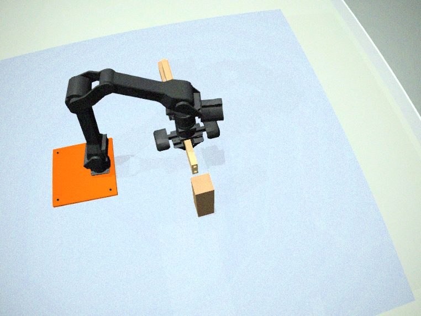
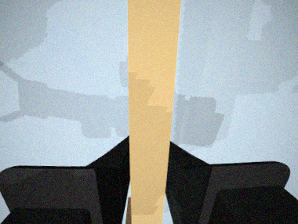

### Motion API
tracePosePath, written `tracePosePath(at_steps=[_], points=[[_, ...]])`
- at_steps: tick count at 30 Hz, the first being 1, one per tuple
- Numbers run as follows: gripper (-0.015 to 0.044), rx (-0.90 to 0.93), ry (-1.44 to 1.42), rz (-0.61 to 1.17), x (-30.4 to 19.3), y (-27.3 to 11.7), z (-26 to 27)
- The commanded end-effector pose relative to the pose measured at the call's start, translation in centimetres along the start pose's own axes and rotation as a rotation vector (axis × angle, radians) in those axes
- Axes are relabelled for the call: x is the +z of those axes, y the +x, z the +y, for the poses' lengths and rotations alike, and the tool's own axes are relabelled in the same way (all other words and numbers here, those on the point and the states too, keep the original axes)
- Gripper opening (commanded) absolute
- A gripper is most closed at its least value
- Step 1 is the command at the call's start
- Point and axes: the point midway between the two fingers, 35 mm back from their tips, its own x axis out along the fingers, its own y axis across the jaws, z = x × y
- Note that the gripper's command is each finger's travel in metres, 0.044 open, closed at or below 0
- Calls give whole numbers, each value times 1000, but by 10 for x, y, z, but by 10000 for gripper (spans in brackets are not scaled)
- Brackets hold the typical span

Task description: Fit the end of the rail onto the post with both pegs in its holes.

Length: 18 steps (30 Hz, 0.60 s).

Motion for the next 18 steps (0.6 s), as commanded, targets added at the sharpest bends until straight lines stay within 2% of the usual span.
tracePosePath(at_steps=[1, 18], points=[[0, -2, 1, -1, 0, -1, 0], [0, -2, 1, -1, -2, -1, 0]])
